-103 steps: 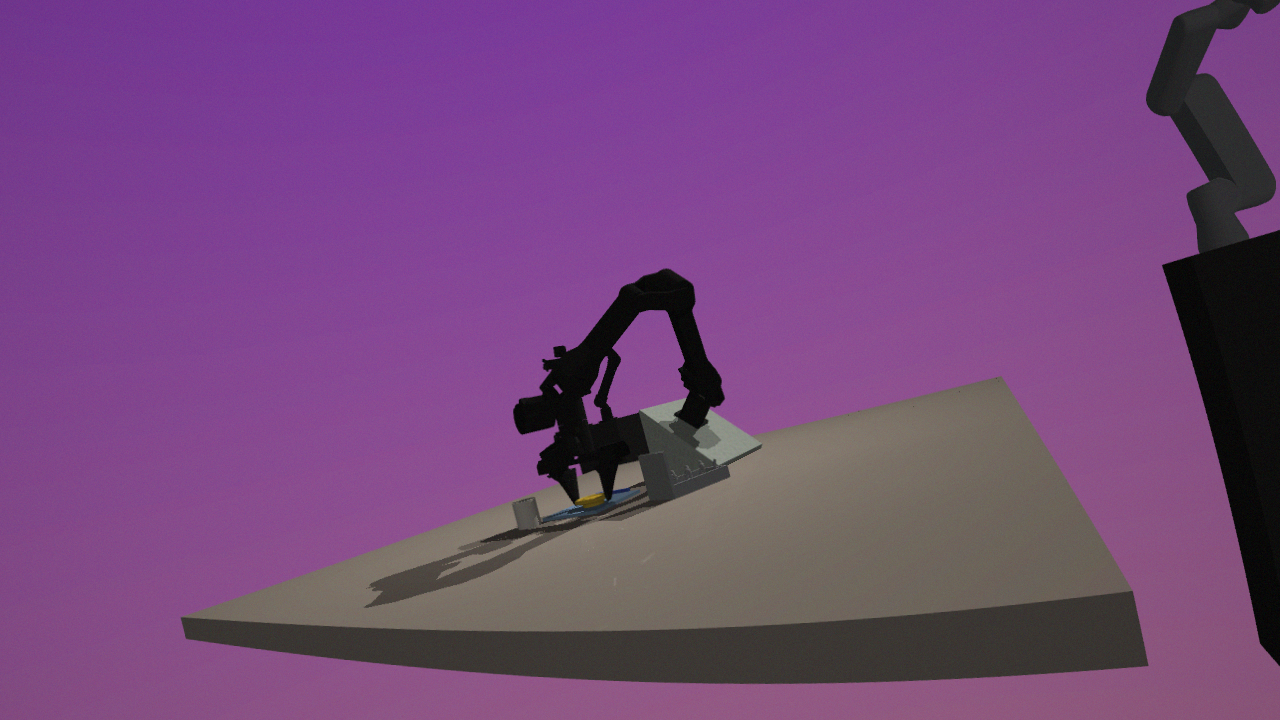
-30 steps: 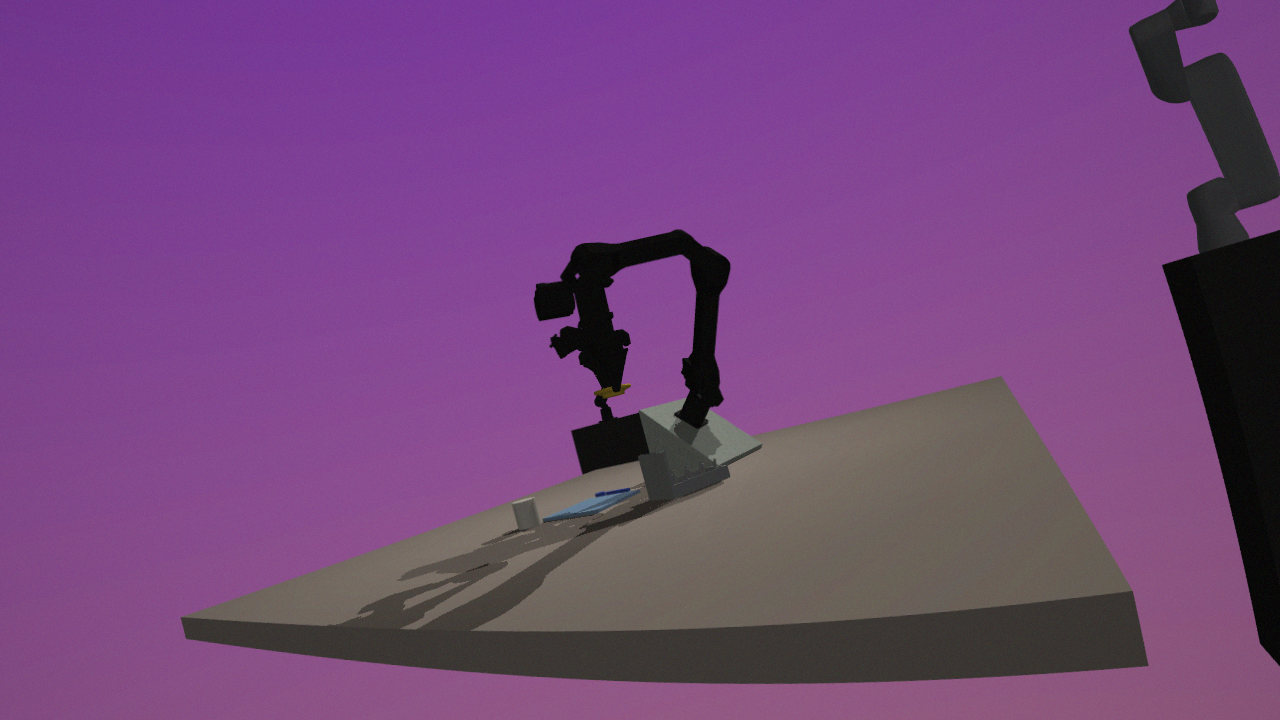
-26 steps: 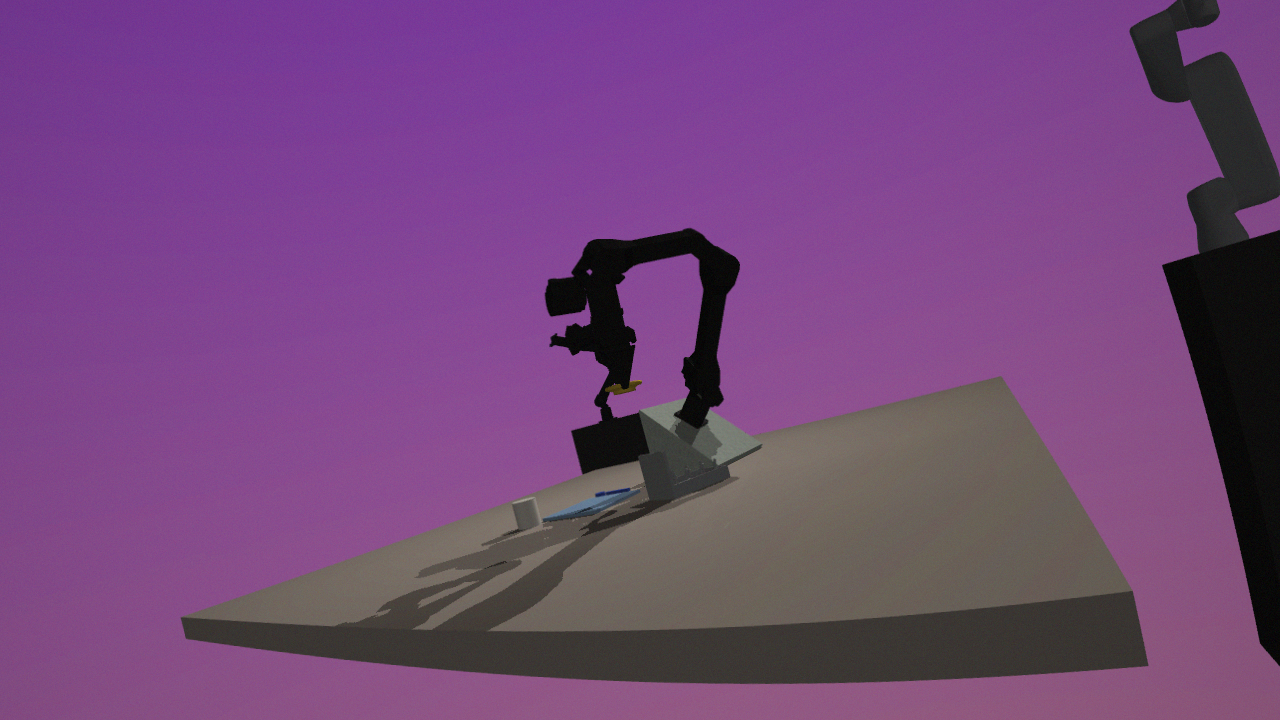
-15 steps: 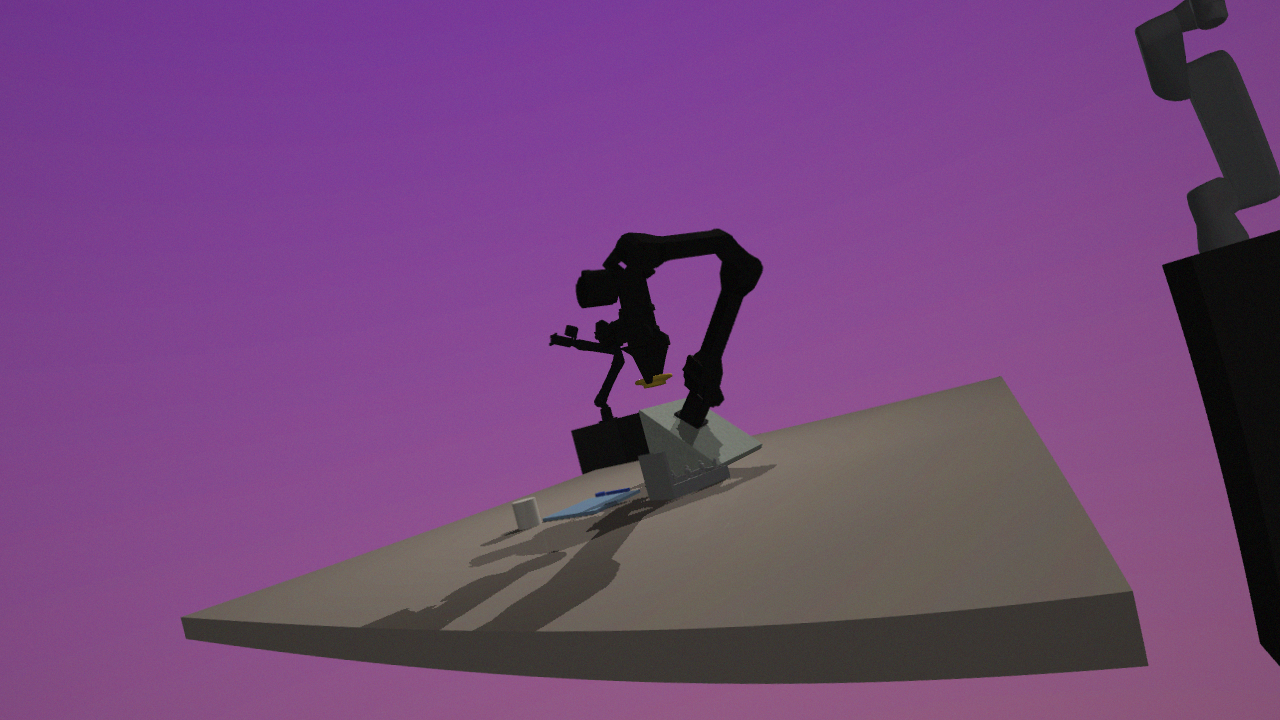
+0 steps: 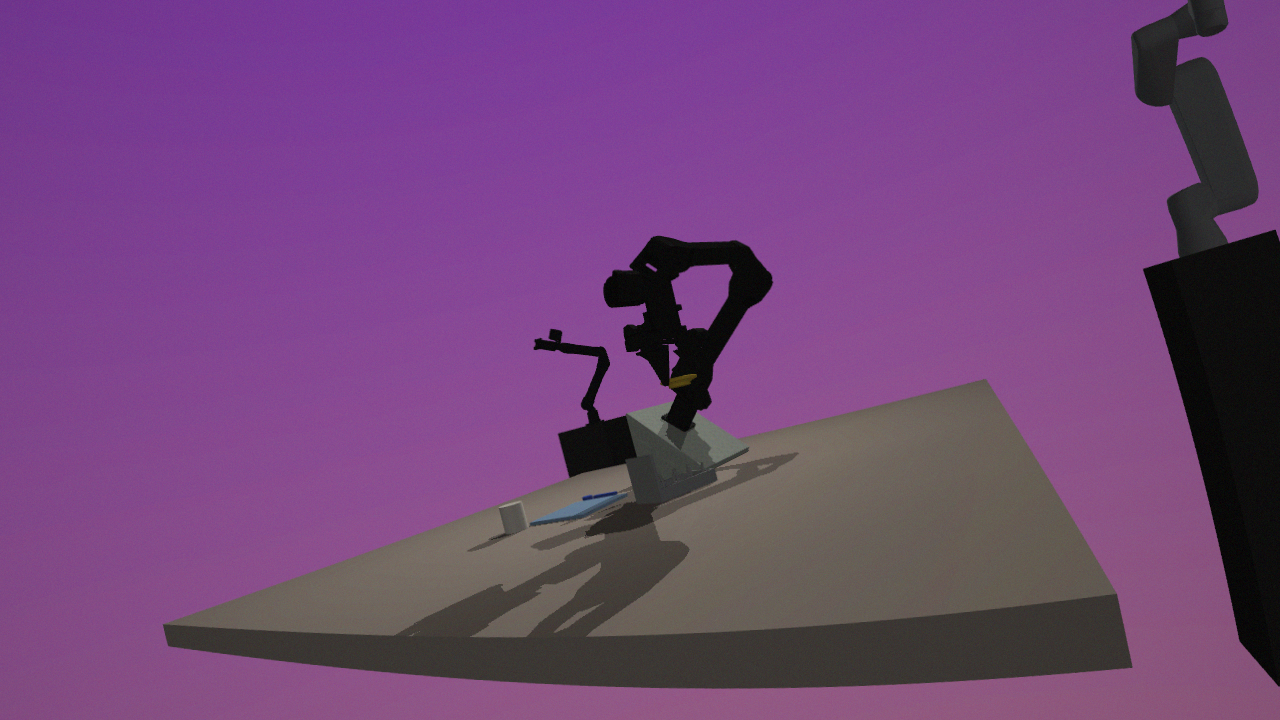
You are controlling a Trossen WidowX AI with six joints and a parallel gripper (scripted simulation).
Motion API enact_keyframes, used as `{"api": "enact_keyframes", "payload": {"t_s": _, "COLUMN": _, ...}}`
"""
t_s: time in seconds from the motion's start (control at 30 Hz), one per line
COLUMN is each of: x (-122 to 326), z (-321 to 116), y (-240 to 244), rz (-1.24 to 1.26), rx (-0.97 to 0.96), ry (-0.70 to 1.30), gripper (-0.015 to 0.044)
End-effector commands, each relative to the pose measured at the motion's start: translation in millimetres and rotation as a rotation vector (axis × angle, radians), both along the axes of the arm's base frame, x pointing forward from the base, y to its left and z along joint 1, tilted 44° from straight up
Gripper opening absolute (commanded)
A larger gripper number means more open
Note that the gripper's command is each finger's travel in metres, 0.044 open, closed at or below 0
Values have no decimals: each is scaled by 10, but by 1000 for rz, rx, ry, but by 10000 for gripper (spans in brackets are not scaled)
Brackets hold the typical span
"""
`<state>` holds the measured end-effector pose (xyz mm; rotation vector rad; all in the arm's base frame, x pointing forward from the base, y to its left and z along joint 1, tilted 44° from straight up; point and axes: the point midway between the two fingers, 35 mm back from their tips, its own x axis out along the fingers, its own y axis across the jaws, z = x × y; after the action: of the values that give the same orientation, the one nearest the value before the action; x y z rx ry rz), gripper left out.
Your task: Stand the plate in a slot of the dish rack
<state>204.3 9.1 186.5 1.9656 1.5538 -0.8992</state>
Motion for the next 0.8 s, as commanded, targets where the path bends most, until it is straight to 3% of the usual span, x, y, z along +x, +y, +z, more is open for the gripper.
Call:
{"api": "enact_keyframes", "payload": {"t_s": 0.0, "x": -160, "z": 37, "y": 135, "rz": -105, "rx": 24, "ry": 86, "gripper": 0}}
{"api": "enact_keyframes", "payload": {"t_s": 0.3, "x": -220, "z": 21, "y": 181, "rz": -133, "rx": 20, "ry": 121, "gripper": 0}}
{"api": "enact_keyframes", "payload": {"t_s": 0.77, "x": -323, "z": -384, "y": 234, "rz": 50, "rx": -247, "ry": 135, "gripper": 0}}
